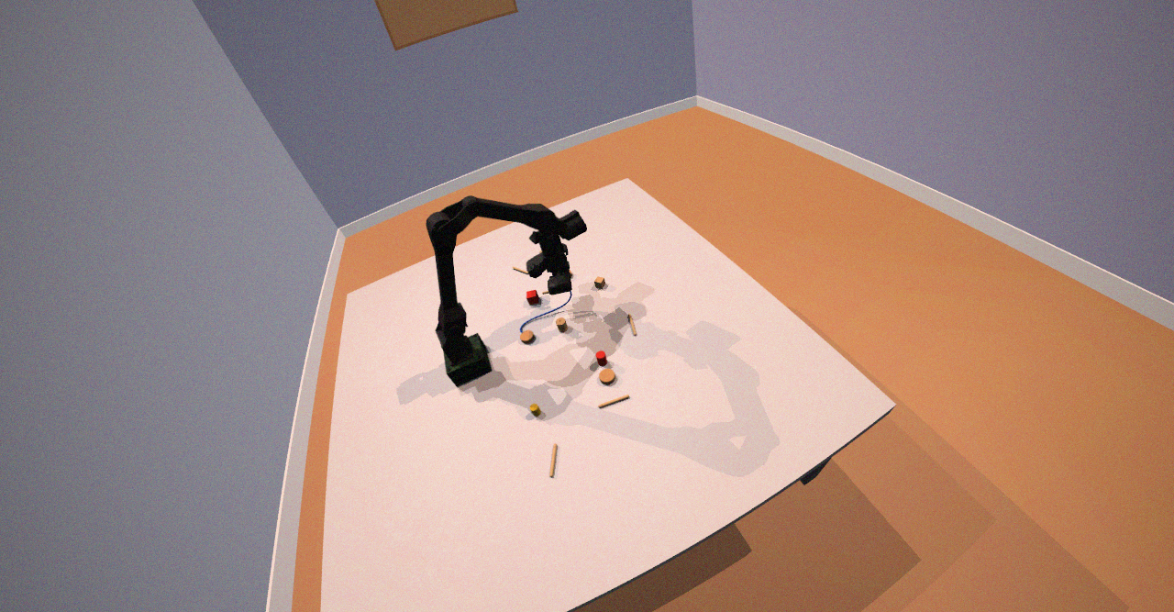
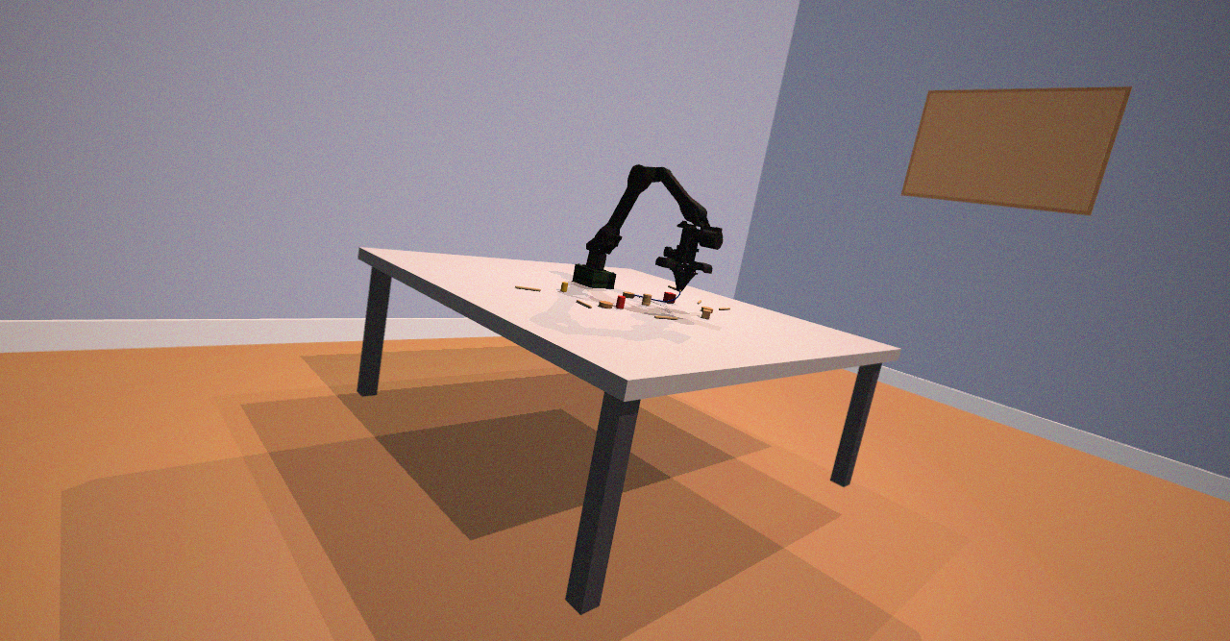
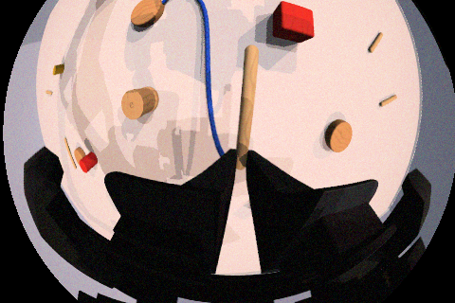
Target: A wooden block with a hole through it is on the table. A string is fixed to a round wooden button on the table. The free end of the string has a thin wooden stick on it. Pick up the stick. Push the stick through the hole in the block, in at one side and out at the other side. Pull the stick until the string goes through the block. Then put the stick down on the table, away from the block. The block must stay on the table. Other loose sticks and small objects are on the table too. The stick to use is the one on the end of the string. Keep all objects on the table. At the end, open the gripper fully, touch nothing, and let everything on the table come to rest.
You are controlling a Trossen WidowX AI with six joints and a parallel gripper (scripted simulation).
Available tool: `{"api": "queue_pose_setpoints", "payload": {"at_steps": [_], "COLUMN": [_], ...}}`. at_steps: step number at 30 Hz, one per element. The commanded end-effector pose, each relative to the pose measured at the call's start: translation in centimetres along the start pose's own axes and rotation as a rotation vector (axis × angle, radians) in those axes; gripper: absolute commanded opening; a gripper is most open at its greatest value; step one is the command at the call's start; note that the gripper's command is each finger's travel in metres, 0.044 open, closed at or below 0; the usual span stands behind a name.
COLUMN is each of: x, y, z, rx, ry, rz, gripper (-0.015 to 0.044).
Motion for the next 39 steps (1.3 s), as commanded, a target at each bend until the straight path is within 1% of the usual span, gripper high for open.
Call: {"api": "queue_pose_setpoints", "payload": {"at_steps": [1,39], "x": [0.6,5.3], "y": [0.0,0.1], "z": [-0.1,-1.0], "rx": [-0.006,-0.003], "ry": [0.004,0.004], "rz": [0.005,0.02], "gripper": [0.0,0.0]}}
Point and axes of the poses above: the point midway between the two fingers, 35 mm back from their tips, its own y axis back along the fingers, its own z axis across the jaws, x = y × z, the point moved 9 cm from there along y, back along the fingers, and after that the axes turned 12 degrees about -y, right-handed, at the moved point
